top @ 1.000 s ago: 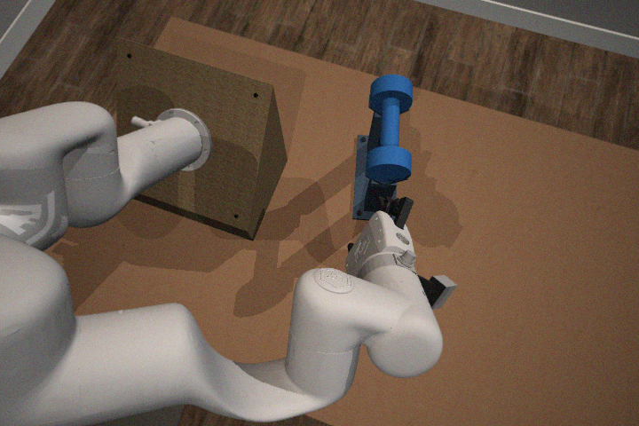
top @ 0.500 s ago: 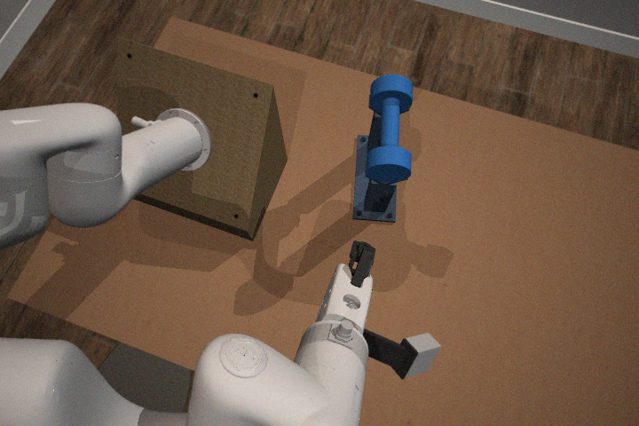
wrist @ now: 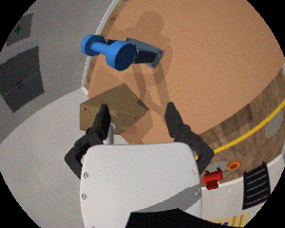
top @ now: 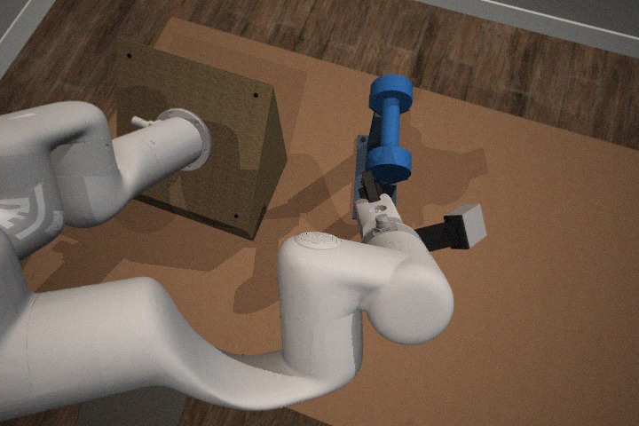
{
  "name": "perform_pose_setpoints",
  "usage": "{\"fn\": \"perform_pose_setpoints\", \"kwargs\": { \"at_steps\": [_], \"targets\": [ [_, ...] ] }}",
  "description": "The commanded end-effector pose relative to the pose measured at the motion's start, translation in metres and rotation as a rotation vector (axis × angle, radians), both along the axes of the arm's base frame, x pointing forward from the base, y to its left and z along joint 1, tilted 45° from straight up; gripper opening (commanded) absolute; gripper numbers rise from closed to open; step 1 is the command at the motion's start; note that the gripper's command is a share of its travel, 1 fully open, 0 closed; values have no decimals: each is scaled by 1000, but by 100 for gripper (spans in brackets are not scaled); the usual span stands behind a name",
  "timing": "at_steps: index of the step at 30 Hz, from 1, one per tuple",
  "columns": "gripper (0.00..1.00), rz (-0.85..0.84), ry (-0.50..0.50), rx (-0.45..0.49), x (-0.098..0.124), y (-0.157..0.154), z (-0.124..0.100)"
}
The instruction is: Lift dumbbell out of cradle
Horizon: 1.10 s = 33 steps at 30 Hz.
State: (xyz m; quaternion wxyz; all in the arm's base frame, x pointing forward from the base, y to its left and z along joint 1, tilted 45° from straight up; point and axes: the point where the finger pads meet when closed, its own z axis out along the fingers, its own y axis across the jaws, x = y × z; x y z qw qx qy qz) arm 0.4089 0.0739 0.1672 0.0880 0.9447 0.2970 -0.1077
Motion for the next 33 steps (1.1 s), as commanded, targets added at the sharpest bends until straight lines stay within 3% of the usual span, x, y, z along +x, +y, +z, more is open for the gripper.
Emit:
{"fn": "perform_pose_setpoints", "kwargs": {
  "at_steps": [1, 4, 5, 8, 9, 12, 13, 16, 17, 19, 20, 33],
  "targets": [
    [100, 248, 98, -80, 2, 34, -36],
    [100, 268, 106, -86, 2, 34, -36],
    [100, 406, 158, -130, -2, 53, -56],
    [100, 416, 162, -133, -2, 53, -56],
    [100, 554, 216, -179, -6, 70, -76],
    [100, 554, 216, -179, -6, 70, -76],
    [100, 680, 266, -222, -11, 85, -94],
    [100, 680, 266, -222, -11, 85, -94],
    [100, 792, 311, -262, -16, 98, -111],
    [100, 792, 311, -262, -16, 98, -111],
    [100, 890, 351, -298, -21, 110, -125],
    [100, 1169, 472, -409, -39, 141, -167]
  ]
}}
